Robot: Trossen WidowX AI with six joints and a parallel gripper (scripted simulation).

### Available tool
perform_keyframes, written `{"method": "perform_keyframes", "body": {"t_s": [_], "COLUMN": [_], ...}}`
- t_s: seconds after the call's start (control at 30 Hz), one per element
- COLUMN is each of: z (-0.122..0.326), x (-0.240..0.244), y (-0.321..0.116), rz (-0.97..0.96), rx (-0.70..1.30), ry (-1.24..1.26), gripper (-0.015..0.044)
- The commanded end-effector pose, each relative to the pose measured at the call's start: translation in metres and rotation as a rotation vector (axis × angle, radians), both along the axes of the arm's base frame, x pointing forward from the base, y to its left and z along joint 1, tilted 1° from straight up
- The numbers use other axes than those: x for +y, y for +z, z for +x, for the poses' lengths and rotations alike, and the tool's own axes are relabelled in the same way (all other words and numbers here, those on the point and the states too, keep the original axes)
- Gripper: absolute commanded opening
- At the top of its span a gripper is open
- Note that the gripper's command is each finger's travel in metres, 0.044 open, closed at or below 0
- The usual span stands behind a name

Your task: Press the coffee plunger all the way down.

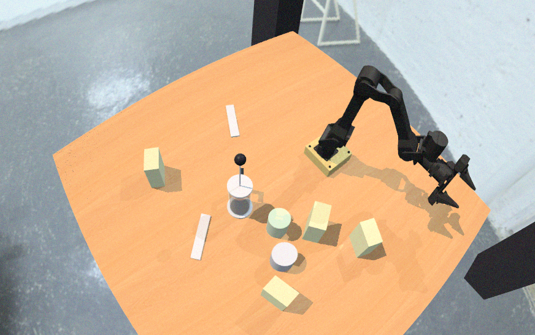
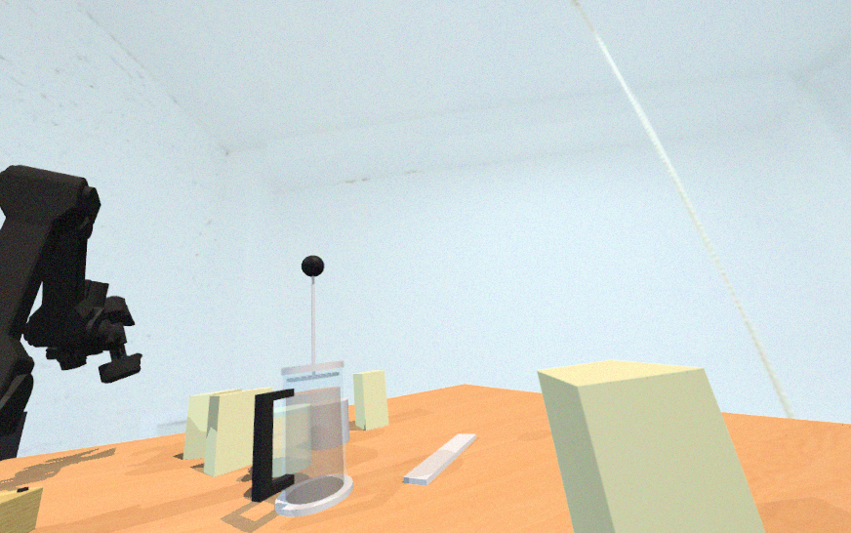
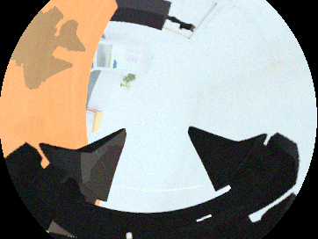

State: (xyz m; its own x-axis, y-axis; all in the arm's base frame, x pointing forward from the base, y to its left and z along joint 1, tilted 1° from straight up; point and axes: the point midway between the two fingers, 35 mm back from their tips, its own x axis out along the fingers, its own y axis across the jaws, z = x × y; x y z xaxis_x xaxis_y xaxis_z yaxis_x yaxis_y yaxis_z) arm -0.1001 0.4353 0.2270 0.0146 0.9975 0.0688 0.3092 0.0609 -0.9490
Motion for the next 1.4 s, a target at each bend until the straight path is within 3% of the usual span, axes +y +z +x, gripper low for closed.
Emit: {"method": "perform_keyframes", "body": {"t_s": [0.0,0.13,0.3,0.63,1.07,1.37], "z": [0.002,0.037,0.119,0.258,0.398,0.437], "x": [0.0,0.007,0.008,-0.035,-0.17,-0.3], "y": [0.0,0.005,0.021,0.049,0.075,0.088], "rz": [-0.002,-0.019,-0.028,0.045,0.281,0.572], "rx": [0.008,0.076,0.244,0.587,1.027,1.368], "ry": [0.0,-0.066,-0.218,-0.496,-0.897,-1.17], "gripper": [0.0426,0.044,0.044,0.044,0.044,0.044]}}
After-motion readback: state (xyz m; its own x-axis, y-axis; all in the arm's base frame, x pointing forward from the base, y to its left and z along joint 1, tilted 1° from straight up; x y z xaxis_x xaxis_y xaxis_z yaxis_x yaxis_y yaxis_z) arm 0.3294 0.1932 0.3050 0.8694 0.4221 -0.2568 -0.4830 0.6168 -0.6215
